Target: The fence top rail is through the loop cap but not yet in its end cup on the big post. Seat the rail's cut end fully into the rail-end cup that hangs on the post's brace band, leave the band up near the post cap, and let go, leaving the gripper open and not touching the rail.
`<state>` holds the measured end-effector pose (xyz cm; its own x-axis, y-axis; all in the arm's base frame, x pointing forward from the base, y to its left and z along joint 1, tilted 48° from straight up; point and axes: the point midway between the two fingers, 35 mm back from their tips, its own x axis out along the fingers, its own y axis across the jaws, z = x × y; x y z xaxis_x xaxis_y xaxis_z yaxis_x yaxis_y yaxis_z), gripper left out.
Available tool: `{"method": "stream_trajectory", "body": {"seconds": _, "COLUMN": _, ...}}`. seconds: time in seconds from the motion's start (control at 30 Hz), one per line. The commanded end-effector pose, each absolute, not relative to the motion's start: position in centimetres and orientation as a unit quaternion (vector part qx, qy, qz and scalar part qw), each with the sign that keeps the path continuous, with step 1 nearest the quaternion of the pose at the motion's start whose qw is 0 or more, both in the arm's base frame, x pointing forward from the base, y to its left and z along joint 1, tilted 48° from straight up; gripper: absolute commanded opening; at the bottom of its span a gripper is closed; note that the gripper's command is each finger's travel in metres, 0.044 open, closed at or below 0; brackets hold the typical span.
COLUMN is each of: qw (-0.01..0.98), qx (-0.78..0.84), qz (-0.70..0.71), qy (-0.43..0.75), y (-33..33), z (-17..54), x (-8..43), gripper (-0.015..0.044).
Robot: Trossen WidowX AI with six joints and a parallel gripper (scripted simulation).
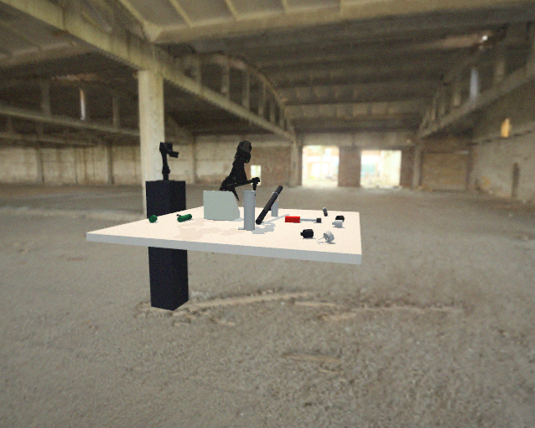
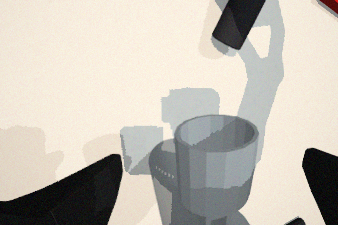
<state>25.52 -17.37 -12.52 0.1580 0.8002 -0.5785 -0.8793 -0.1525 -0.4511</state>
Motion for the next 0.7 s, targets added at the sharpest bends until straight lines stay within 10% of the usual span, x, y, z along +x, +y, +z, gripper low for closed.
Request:
{"method": "stream_trajectory", "body": {"seconds": 0.0, "qw": 0.650, "qx": -0.396, "qz": 0.647, "qy": 0.048, "y": -16.7, "z": -13.0, "x": 25.6, "gripper": 0.0440}}
{"method": "stream_trajectory", "body": {"seconds": 0.67, "qw": 0.641, "qx": -0.412, "qz": 0.647, "qy": 0.035, "y": -13.9, "z": -14.8, "x": 26.1, "gripper": 0.0440}}
